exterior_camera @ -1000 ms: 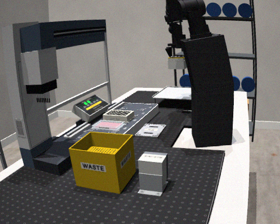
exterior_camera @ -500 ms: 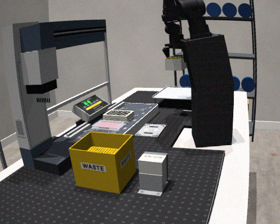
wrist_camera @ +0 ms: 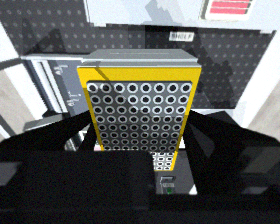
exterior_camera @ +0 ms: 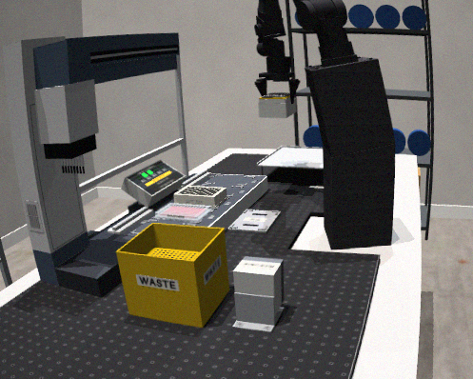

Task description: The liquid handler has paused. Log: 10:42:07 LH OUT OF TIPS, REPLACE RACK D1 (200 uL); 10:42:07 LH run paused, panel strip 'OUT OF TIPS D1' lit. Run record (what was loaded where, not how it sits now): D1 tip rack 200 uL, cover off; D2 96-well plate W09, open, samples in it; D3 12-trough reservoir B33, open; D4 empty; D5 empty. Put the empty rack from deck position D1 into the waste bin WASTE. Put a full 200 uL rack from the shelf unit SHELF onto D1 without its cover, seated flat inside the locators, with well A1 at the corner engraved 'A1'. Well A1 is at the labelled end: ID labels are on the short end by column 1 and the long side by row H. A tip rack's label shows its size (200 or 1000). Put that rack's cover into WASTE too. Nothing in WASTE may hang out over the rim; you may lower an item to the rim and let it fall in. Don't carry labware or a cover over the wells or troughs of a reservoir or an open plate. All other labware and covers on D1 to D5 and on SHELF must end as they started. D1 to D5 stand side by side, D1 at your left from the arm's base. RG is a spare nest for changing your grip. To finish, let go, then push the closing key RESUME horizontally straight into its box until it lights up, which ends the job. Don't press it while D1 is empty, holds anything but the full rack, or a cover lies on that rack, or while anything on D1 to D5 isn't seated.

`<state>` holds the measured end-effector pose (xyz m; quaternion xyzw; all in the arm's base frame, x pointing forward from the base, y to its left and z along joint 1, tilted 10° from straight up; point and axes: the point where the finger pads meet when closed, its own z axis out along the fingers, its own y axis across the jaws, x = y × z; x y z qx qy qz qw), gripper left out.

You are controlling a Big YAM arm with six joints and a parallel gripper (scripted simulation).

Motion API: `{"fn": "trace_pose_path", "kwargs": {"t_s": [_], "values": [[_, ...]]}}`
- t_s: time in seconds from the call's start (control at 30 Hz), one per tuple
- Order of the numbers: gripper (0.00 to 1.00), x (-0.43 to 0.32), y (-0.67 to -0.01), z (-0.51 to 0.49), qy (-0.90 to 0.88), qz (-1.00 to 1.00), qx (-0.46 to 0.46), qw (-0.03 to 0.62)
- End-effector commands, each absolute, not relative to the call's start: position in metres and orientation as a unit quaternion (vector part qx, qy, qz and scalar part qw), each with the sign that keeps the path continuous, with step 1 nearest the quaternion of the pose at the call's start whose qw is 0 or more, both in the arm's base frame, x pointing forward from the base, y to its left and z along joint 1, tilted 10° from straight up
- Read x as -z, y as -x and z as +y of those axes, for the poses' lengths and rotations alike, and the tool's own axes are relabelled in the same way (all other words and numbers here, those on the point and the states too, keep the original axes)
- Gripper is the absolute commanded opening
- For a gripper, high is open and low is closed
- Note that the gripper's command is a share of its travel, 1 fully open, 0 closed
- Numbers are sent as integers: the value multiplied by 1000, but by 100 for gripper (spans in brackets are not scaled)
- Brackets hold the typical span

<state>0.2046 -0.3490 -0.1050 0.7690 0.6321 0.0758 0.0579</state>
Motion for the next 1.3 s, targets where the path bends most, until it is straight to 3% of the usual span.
{"fn": "trace_pose_path", "kwargs": {"t_s": [0.0, 1.27], "values": [[0, 110, -210, -354, -781, 618, -76, 49], [0, 112, -203, -352, -785, 613, -77, 47]]}}
